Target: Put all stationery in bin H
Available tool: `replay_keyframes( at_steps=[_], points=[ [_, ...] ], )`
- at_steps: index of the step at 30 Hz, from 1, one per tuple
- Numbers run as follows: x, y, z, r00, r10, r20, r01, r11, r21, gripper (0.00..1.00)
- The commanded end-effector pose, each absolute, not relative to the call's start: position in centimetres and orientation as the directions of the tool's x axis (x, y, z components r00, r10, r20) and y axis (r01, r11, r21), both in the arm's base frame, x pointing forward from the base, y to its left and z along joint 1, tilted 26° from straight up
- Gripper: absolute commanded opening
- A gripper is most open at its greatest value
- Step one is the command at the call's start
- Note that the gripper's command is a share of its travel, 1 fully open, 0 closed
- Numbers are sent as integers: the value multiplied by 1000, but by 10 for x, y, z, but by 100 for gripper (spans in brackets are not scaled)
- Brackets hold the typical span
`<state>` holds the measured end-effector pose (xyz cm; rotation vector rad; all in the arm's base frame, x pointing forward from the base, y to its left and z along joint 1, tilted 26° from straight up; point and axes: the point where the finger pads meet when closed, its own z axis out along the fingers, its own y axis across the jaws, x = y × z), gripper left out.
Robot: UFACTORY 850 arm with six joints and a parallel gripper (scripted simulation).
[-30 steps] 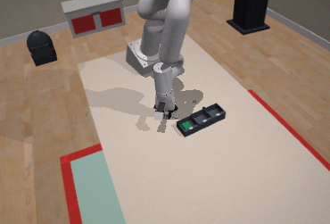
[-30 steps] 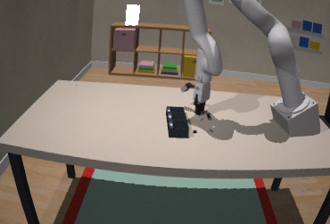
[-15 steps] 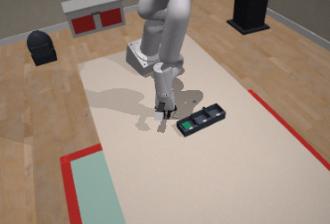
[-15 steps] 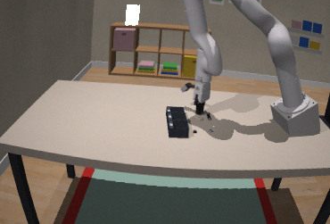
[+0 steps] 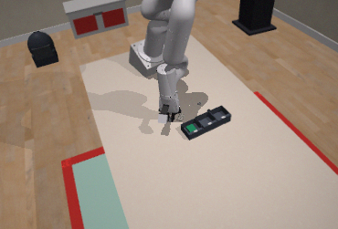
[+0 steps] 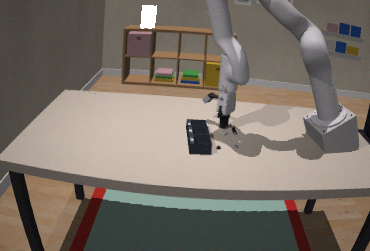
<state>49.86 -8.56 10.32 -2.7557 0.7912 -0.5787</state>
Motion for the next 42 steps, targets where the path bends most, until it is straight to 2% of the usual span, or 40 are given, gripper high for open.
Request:
replay_keyframes(
  at_steps=[1, 22, 39, 42],
  points=[
    [497, -86, 107, 778, -546, 311, -461, -832, -309, 0],
    [473, -92, 158, 778, -546, 311, -461, -832, -309, 0],
    [470, -92, 163, 778, -546, 311, -461, -832, -309, 0],
    [484, -83, 171, 777, -546, 311, -461, -832, -309, 0]
  ],
)
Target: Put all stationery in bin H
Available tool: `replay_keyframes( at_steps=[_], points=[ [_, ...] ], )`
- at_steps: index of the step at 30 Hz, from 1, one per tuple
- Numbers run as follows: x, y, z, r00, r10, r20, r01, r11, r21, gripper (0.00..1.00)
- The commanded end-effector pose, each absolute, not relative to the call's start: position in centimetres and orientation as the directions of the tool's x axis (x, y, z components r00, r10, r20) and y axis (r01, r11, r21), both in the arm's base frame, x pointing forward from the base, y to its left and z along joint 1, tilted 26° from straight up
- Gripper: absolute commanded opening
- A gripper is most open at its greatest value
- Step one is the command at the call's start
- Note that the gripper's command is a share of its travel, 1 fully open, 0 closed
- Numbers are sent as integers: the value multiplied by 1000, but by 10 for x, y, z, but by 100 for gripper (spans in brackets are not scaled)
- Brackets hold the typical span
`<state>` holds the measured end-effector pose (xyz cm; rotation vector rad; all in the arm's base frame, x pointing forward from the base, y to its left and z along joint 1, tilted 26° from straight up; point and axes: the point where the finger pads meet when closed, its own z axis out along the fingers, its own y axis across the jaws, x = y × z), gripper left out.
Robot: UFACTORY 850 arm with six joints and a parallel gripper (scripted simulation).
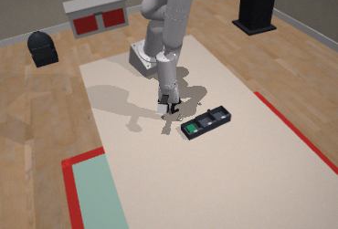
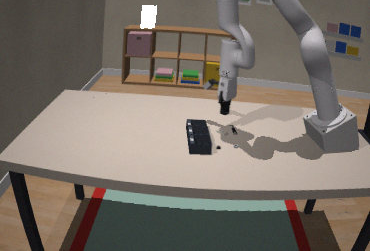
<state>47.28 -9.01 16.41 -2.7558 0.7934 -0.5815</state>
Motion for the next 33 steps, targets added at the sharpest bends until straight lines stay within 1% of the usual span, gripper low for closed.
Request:
replay_keyframes(
  at_steps=[1, 7, 11, 13, 15, 22, 28, 30, 31, 33],
  points=[
    [489, -80, 173, 777, -546, 311, -461, -832, -309, 0],
    [511, -66, 185, 777, -546, 311, -461, -832, -309, 0],
    [529, -55, 195, 849, -383, 365, -309, -919, -246, 0],
    [529, -55, 195, 849, -383, 365, -309, -919, -246, 0],
    [539, -49, 200, 879, -276, 389, -211, -956, -203, 0],
    [571, -28, 218, 898, -12, 440, 31, -995, -92, 0],
    [572, -27, 219, 861, 224, 457, 244, -970, 16, 0],
    [572, -27, 219, 861, 224, 457, 244, -970, 16, 0],
    [572, -27, 219, 831, 334, 444, 342, -937, 65, 0],
    [572, -27, 219, 815, 371, 445, 375, -923, 84, 0]
  ],
)
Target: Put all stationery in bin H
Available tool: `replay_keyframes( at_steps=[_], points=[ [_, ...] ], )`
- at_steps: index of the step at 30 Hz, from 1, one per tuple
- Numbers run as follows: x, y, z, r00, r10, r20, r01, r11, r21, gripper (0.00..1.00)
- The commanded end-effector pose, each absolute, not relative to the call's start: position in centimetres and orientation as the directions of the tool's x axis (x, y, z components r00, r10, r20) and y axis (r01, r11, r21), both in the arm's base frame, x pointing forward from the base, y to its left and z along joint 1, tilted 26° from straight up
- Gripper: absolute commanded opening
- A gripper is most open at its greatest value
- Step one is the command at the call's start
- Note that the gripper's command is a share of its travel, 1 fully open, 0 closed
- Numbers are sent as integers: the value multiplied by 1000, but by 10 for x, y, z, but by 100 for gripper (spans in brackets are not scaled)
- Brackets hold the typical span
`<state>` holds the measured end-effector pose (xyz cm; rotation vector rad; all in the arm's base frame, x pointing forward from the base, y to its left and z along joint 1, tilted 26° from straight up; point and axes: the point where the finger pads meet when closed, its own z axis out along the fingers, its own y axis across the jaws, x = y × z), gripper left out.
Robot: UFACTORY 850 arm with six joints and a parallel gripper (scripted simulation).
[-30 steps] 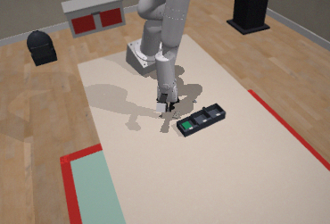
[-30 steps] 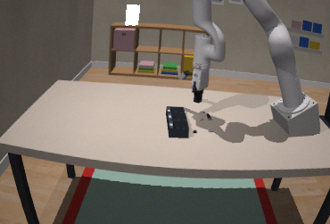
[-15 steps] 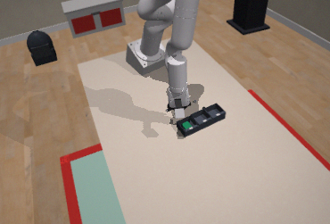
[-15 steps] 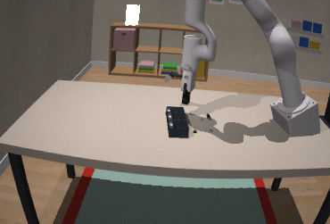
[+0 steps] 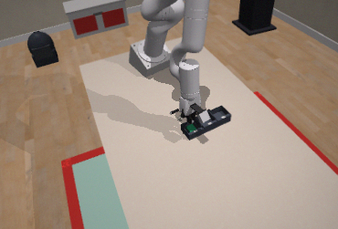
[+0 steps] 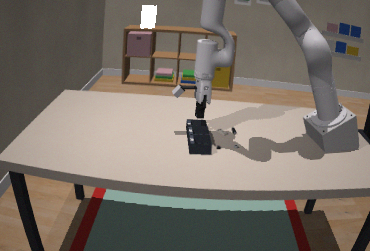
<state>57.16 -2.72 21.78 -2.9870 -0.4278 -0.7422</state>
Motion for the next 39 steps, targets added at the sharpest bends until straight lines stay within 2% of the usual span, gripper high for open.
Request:
replay_keyframes(
  at_steps=[1, 11, 14, 15, 20, 29, 31, 32, 39],
  points=[
    [572, -27, 219, 801, 404, 441, 404, -909, 99, 0],
    [572, -27, 219, 576, 736, 356, 694, -671, 262, 0],
    [572, -27, 219, 548, 762, 345, 717, -640, 276, 0],
    [572, -27, 219, 463, 831, 308, 776, -548, 312, 0],
    [572, -27, 219, 333, 910, 248, 842, -405, 356, 0],
    [572, -27, 219, 20, 994, 103, 907, -62, 416, 0],
    [572, -27, 219, 20, 994, 103, 907, -62, 416, 0],
    [572, -27, 219, -83, 995, 62, 902, 48, 429, 0],
    [573, -27, 219, -121, 991, 49, 896, 88, 436, 0]
  ],
)
